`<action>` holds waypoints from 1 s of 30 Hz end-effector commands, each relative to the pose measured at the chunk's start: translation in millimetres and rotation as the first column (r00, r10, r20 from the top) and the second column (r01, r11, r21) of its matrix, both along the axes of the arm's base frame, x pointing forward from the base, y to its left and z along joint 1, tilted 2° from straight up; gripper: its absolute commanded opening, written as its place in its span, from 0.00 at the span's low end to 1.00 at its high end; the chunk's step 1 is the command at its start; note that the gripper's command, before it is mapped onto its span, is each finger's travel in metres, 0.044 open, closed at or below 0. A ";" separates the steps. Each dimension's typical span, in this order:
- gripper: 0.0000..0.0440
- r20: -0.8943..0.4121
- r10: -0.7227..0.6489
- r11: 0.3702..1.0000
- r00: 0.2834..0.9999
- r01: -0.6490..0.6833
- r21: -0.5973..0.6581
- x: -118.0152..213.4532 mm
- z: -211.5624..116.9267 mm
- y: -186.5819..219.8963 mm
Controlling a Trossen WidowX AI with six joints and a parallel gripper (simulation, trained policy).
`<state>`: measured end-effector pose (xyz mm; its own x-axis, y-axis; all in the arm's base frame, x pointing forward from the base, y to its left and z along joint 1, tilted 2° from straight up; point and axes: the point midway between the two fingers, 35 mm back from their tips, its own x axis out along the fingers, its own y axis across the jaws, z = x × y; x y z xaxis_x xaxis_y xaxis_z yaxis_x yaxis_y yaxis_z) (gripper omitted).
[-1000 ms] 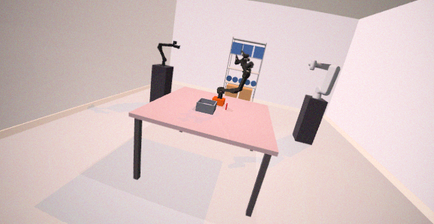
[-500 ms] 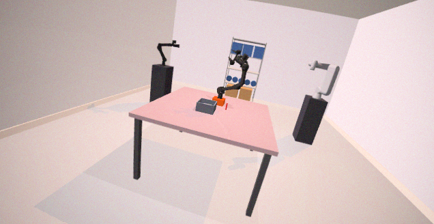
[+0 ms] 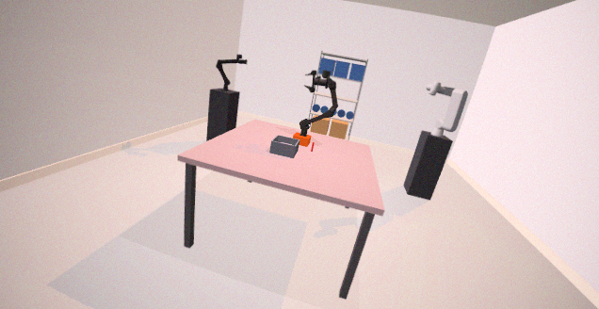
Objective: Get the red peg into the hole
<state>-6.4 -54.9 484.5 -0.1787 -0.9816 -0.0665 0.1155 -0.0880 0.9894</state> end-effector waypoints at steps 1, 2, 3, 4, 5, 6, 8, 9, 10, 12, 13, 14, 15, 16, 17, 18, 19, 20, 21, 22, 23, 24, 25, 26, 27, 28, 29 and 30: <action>1.00 -0.011 0.068 0.989 0.998 -0.066 0.133 -2.8 -22.0 -26.1; 1.00 -0.014 0.088 0.983 0.996 -0.084 0.162 -2.3 -27.1 -31.6; 1.00 -0.018 0.108 0.976 0.994 -0.102 0.192 -1.6 -32.1 -37.0; 1.00 -0.022 0.128 0.968 0.992 -0.120 0.220 -0.6 -37.2 -42.1; 1.00 -0.027 0.149 0.959 0.989 -0.138 0.249 0.6 -42.2 -47.1; 1.00 -0.031 0.170 0.948 0.985 -0.155 0.276 2.1 -47.3 -51.8; 1.00 -0.041 0.214 0.925 0.976 -0.188 0.330 5.9 -57.3 -60.7; 1.00 -0.046 0.236 0.912 0.971 -0.205 0.356 8.0 -62.3 -64.8; 1.00 -0.051 0.259 0.898 0.965 -0.220 0.382 10.4 -67.2 -68.6; 1.00 -0.062 0.304 0.867 0.951 -0.250 0.432 15.7 -77.0 -75.7; 1.00 -0.065 0.324 0.850 0.944 -0.260 0.458 18.0 -82.5 -78.6; 1.00 -0.068 0.345 0.832 0.936 -0.272 0.484 20.7 -87.7 -81.5; 1.00 -0.073 0.369 0.814 0.927 -0.284 0.506 23.9 -92.6 -84.3; 1.00 -0.077 0.393 0.796 0.916 -0.296 0.528 27.2 -97.3 -87.0; 1.00 -0.082 0.417 0.777 0.905 -0.308 0.549 30.6 -102.0 -89.4; 1.00 -0.087 0.441 0.757 0.893 -0.319 0.570 34.2 -106.6 -91.6; 1.00 -0.091 0.465 0.738 0.880 -0.329 0.590 37.9 -111.2 -93.5; 1.00 -0.095 0.489 0.717 0.867 -0.338 0.609 41.7 -115.7 -95.3; 1.00 -0.099 0.513 0.697 0.852 -0.346 0.628 45.5 -120.2 -96.9; 1.00 -0.103 0.537 0.676 0.837 -0.354 0.646 49.5 -124.6 -98.3; 1.00 -0.107 0.561 0.655 0.821 -0.361 0.664 53.5 -129.0 -99.4; 1.00 -0.110 0.584 0.634 0.804 -0.367 0.681 57.6 -133.3 -100.4; 1.00 -0.113 0.607 0.612 0.787 -0.372 0.697 61.8 -137.6 -101.2; 1.00 -0.116 0.630 0.591 0.768 -0.377 0.713 66.0 -141.8 -101.8; 1.00 -0.119 0.652 0.569 0.749 -0.380 0.729 70.2 -146.0 -102.1; 1.00 -0.121 0.674 0.548 0.729 -0.383 0.744 74.5 -150.2 -102.3; 1.00 -0.123 0.695 0.526 0.708 -0.385 0.758 78.9 -154.3 -102.3; 1.00 -0.125 0.716 0.505 0.686 -0.387 0.772 83.3 -158.4 -102.1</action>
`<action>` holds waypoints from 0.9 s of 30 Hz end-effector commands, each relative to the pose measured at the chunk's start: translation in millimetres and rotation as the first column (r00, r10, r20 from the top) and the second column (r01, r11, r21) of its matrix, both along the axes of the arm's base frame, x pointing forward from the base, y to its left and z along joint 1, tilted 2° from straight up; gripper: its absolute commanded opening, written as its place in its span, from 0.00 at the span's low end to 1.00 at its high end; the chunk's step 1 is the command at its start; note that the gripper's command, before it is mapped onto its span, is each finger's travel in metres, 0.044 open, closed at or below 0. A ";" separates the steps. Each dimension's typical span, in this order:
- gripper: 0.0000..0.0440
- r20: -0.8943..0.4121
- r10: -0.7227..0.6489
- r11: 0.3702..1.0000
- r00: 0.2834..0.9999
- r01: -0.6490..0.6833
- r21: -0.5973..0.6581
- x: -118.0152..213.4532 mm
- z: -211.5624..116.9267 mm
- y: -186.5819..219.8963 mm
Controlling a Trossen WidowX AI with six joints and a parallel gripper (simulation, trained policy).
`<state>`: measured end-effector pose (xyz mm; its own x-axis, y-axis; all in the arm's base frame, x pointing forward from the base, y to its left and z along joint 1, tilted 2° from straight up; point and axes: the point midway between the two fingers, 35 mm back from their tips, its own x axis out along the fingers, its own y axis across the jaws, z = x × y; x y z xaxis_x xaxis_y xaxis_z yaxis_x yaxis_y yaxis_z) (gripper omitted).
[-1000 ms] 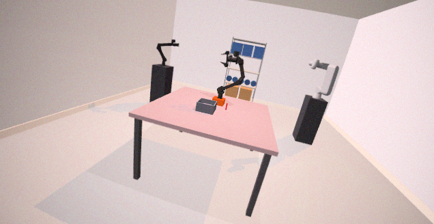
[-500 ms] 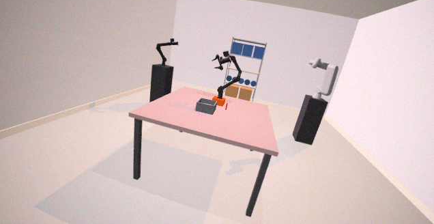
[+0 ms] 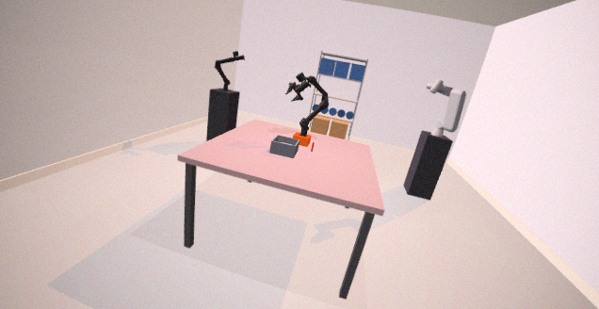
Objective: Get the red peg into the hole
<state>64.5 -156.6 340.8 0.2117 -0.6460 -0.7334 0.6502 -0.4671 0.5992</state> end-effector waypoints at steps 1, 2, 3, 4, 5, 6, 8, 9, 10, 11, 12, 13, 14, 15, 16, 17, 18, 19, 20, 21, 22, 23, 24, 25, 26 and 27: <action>1.00 -0.075 0.112 0.992 0.991 -0.107 0.067 16.7 -18.7 0.0; 1.00 -0.090 0.141 0.988 0.986 -0.134 0.082 21.2 -22.7 0.6; 1.00 -0.105 0.170 0.982 0.980 -0.160 0.097 25.6 -26.7 1.4; 1.00 -0.119 0.199 0.976 0.973 -0.186 0.113 30.0 -30.7 2.4; 1.00 -0.133 0.228 0.969 0.965 -0.211 0.128 34.5 -34.7 3.6; 1.00 -0.146 0.257 0.961 0.955 -0.236 0.143 38.9 -38.6 5.0; 1.00 -0.172 0.315 0.942 0.933 -0.286 0.174 47.8 -46.4 8.4; 1.00 -0.184 0.343 0.932 0.921 -0.310 0.189 52.2 -50.3 10.4; 1.00 -0.196 0.372 0.921 0.907 -0.333 0.204 56.6 -54.1 12.6; 1.00 -0.207 0.400 0.908 0.893 -0.356 0.219 60.9 -58.0 15.0; 1.00 -0.218 0.428 0.895 0.877 -0.379 0.234 65.2 -61.8 17.6; 1.00 -0.228 0.455 0.882 0.860 -0.400 0.250 69.5 -65.7 20.4; 1.00 -0.238 0.483 0.867 0.843 -0.422 0.265 73.7 -69.5 23.4; 1.00 -0.248 0.509 0.852 0.824 -0.442 0.280 77.8 -73.4 26.7; 1.00 -0.257 0.535 0.836 0.805 -0.462 0.295 81.9 -77.3 30.1; 1.00 -0.266 0.561 0.820 0.784 -0.481 0.311 85.9 -81.1 33.8; 1.00 -0.274 0.586 0.803 0.763 -0.499 0.326 89.8 -85.0 37.6; 1.00 -0.282 0.610 0.785 0.740 -0.517 0.341 93.6 -88.9 41.7; 1.00 -0.290 0.634 0.767 0.717 -0.534 0.357 97.2 -92.9 46.1; 1.00 -0.297 0.657 0.748 0.693 -0.549 0.372 100.8 -96.9 50.6; 1.00 -0.304 0.679 0.729 0.668 -0.564 0.388 104.3 -100.9 55.4; 1.00 -0.310 0.700 0.710 0.643 -0.578 0.403 107.5 -104.9 60.3; 1.00 -0.316 0.720 0.690 0.618 -0.591 0.418 110.6 -108.9 65.4; 1.00 -0.321 0.739 0.671 0.592 -0.602 0.433 113.5 -112.9 70.7; 1.00 -0.327 0.757 0.652 0.566 -0.612 0.448 116.1 -116.8 76.0; 1.00 -0.331 0.773 0.633 0.541 -0.621 0.462 118.5 -120.7 81.5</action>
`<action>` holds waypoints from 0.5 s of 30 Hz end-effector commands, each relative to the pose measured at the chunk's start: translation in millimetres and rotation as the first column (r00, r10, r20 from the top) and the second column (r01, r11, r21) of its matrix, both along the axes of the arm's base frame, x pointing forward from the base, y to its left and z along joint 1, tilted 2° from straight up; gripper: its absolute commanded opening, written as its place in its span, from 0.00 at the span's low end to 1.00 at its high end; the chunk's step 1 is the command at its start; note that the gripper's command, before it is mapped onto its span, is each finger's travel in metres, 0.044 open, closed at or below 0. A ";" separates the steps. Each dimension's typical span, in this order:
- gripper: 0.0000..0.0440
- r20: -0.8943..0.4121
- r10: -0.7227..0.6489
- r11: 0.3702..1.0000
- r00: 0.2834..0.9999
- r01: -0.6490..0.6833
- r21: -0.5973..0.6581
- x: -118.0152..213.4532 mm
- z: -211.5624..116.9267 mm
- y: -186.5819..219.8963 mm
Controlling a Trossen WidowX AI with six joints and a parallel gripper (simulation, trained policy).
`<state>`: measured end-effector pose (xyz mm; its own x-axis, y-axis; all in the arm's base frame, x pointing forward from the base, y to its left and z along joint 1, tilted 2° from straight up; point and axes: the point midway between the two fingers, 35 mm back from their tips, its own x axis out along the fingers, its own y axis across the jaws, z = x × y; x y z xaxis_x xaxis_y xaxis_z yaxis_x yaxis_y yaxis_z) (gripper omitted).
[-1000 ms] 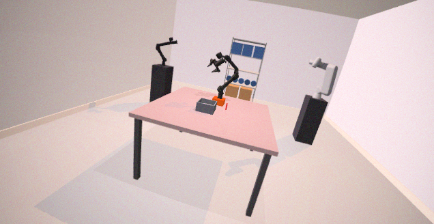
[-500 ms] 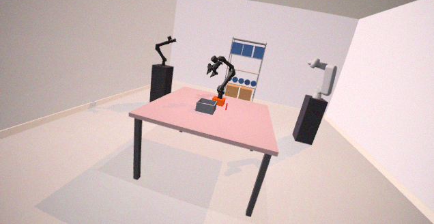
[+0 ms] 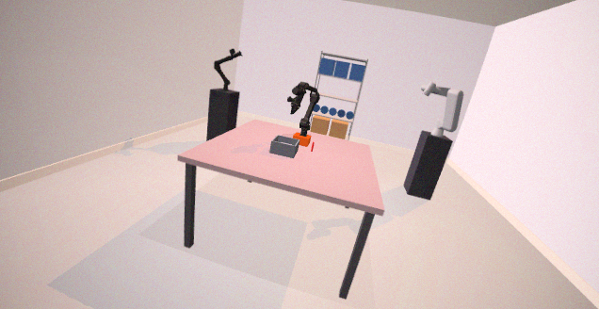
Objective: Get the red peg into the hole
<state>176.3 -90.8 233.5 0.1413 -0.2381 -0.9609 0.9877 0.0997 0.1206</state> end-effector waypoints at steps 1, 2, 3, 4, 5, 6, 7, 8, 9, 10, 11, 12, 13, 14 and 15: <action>1.00 -0.078 0.110 0.994 0.991 -0.108 0.026 8.8 -17.3 21.3; 1.00 -0.094 0.135 0.991 0.986 -0.132 0.034 10.8 -21.1 26.9; 1.00 -0.109 0.159 0.987 0.981 -0.155 0.041 12.5 -24.9 32.6; 1.00 -0.125 0.182 0.983 0.975 -0.177 0.049 13.9 -28.6 38.3; 1.00 -0.140 0.205 0.978 0.969 -0.199 0.056 15.1 -32.3 44.1; 1.00 -0.155 0.226 0.974 0.962 -0.219 0.064 16.1 -36.0 49.9; 1.00 -0.170 0.247 0.969 0.954 -0.239 0.071 16.9 -39.7 55.7; 1.00 -0.184 0.267 0.963 0.946 -0.257 0.078 17.5 -43.3 61.5; 1.00 -0.198 0.287 0.958 0.937 -0.275 0.086 17.8 -47.0 67.3; 1.00 -0.212 0.305 0.952 0.928 -0.291 0.093 17.8 -50.6 73.1; 1.00 -0.226 0.322 0.946 0.919 -0.307 0.100 17.7 -54.1 78.9; 1.00 -0.240 0.339 0.941 0.910 -0.322 0.107 17.4 -57.7 84.6; 1.00 -0.254 0.355 0.935 0.900 -0.337 0.113 16.8 -61.3 90.3; 1.00 -0.267 0.370 0.929 0.890 -0.350 0.120 16.1 -64.8 95.9; 1.00 -0.281 0.384 0.923 0.880 -0.363 0.126 15.2 -68.4 101.4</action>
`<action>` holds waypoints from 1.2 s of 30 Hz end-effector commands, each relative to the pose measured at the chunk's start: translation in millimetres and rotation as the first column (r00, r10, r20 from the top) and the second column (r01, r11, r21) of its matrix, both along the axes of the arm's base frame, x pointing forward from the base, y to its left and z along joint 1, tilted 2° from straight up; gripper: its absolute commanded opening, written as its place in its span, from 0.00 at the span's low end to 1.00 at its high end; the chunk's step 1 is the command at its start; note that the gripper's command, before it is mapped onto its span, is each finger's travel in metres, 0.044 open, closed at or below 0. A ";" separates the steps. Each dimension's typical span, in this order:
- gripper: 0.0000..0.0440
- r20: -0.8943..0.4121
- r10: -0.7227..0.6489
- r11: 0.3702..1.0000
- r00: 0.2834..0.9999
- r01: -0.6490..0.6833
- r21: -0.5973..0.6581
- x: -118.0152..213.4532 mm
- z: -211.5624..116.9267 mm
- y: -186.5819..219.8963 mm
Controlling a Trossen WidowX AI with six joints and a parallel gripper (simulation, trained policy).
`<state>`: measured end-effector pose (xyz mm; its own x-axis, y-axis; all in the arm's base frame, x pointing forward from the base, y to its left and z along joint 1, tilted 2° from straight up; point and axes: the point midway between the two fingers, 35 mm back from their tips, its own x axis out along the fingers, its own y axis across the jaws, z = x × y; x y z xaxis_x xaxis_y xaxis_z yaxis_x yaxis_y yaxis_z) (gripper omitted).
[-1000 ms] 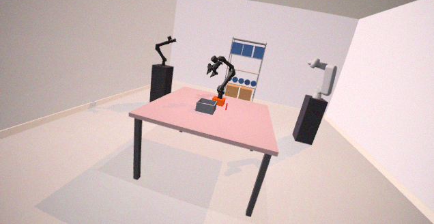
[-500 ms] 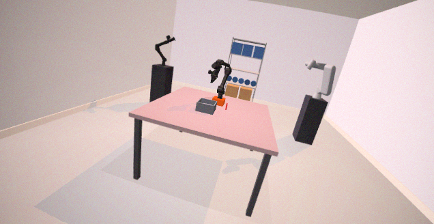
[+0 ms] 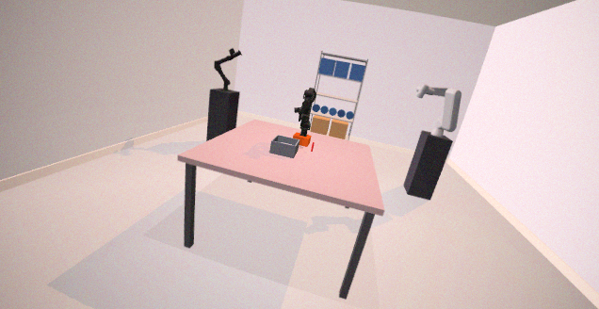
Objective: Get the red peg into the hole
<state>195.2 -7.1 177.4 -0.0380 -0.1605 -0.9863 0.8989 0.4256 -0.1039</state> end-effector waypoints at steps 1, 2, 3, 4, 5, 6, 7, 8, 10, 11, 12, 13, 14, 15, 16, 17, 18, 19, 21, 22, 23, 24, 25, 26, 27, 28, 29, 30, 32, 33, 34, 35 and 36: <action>1.00 -0.070 0.065 0.998 0.995 -0.064 0.009 -4.9 -15.7 23.2; 1.00 -0.085 0.079 0.997 0.993 -0.079 0.010 -6.1 -19.3 28.6; 1.00 -0.100 0.093 0.996 0.991 -0.092 0.011 -7.5 -22.9 33.9; 1.00 -0.114 0.106 0.994 0.988 -0.106 0.012 -9.0 -26.4 39.1; 1.00 -0.128 0.119 0.993 0.985 -0.119 0.012 -10.7 -30.1 44.1; 1.00 -0.141 0.132 0.991 0.981 -0.131 0.012 -12.4 -33.7 49.1; 1.00 -0.154 0.143 0.990 0.978 -0.143 0.012 -14.3 -37.3 54.0; 1.00 -0.167 0.155 0.988 0.974 -0.155 0.012 -16.2 -41.0 58.7; 1.00 -0.190 0.177 0.984 0.966 -0.178 0.011 -20.1 -48.5 67.7; 1.00 -0.200 0.187 0.982 0.962 -0.189 0.011 -22.1 -52.2 72.0; 1.00 -0.209 0.197 0.980 0.958 -0.199 0.010 -24.0 -56.1 76.1; 1.00 -0.218 0.207 0.978 0.954 -0.210 0.009 -25.8 -59.9 80.0; 1.00 -0.225 0.216 0.975 0.950 -0.220 0.009 -27.6 -63.8 83.8; 1.00 -0.231 0.225 0.973 0.946 -0.230 0.008 -29.2 -67.7 87.4; 1.00 -0.236 0.234 0.971 0.943 -0.239 0.008 -30.6 -71.7 90.9; 1.00 -0.240 0.243 0.969 0.940 -0.249 0.007 -31.9 -75.7 94.2; 1.00 -0.243 0.251 0.966 0.937 -0.258 0.006 -33.0 -79.7 97.3; 1.00 -0.244 0.260 0.964 0.934 -0.266 0.006 -34.0 -83.8 100.3; 1.00 -0.244 0.276 0.959 0.930 -0.283 0.005 -35.3 -91.9 105.7; 1.00 -0.243 0.284 0.957 0.928 -0.291 0.004 -35.7 -96.0 108.2; 1.00 -0.241 0.291 0.954 0.926 -0.299 0.004 -35.9 -100.2 110.5; 1.00 -0.238 0.299 0.952 0.924 -0.307 0.003 -36.0 -104.4 112.7; 1.00 -0.235 0.307 0.949 0.922 -0.315 0.002 -36.1 -108.6 114.7; 1.00 -0.231 0.314 0.947 0.921 -0.322 0.002 -36.0 -112.9 116.6; 1.00 -0.227 0.322 0.944 0.919 -0.330 0.001 -35.9 -117.2 118.3; 1.00 -0.223 0.329 0.941 0.918 -0.337 0.000 -35.7 -121.5 119.9; 1.00 -0.218 0.336 0.939 0.916 -0.345 -0.001 -35.5 -125.9 121.3; 1.00 -0.213 0.343 0.936 0.915 -0.351 -0.002 -35.2 -130.4 122.5; 1.00 -0.202 0.356 0.931 0.912 -0.365 -0.005 -34.5 -139.5 124.4; 1.00 -0.196 0.363 0.929 0.911 -0.371 -0.007 -34.0 -144.2 125.1; 1.00 -0.190 0.368 0.926 0.910 -0.377 -0.008 -33.7 -148.9 125.8; 1.00 -0.183 0.374 0.924 0.909 -0.382 -0.008 -33.3 -153.8 126.4; 1.00 -0.176 0.379 0.922 0.908 -0.387 -0.009 -32.8 -158.6 127.0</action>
